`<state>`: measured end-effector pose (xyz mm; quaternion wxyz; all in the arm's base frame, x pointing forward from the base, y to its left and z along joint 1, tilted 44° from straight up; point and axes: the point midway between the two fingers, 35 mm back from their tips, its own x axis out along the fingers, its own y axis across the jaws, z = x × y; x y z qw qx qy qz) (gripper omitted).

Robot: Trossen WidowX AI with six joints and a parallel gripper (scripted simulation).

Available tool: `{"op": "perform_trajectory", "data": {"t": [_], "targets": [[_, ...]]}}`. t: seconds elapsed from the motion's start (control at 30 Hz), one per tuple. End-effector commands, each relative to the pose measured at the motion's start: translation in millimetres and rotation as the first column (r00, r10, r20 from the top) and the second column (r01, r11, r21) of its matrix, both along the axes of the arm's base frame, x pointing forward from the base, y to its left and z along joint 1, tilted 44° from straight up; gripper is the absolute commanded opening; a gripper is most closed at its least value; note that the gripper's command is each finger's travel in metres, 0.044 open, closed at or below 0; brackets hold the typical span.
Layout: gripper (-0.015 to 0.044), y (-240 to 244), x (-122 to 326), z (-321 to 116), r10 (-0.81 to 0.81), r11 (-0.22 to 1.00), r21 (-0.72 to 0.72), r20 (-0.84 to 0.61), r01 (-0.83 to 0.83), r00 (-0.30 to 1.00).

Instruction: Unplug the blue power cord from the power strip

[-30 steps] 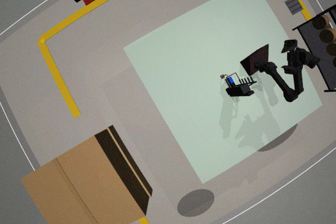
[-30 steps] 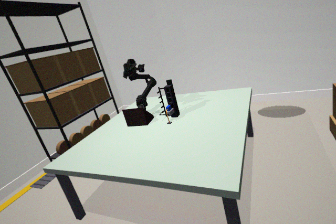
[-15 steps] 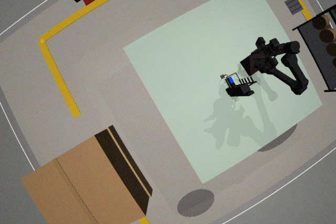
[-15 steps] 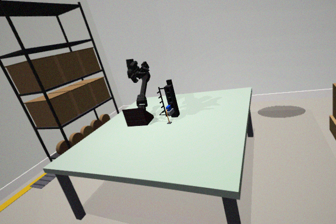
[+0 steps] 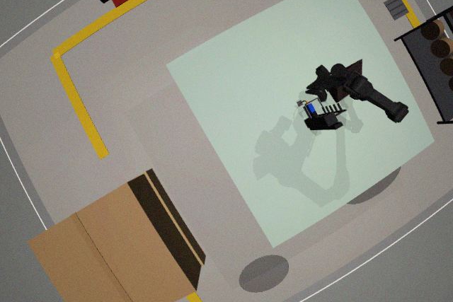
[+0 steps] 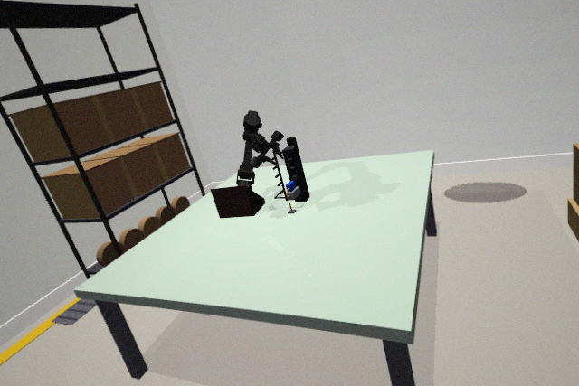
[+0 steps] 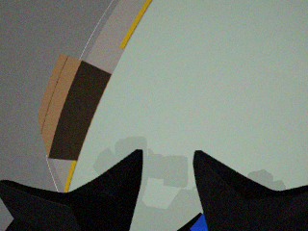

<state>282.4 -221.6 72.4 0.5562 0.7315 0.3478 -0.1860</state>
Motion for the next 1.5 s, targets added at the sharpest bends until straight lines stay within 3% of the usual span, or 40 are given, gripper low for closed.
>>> {"op": "perform_trajectory", "data": {"t": [0.0, 0.23, 1.47], "targets": [[0.0160, 65, 5, -42, 0.156, 0.964, 0.259, -0.340, -0.067, 0.927], [0.0160, 121, -11, -61, 0.342, 0.899, 0.435, -0.617, -0.055, 0.709], [0.0160, 148, -7, -36, 0.343, 0.898, 0.437, -0.616, -0.055, 0.709]]}}
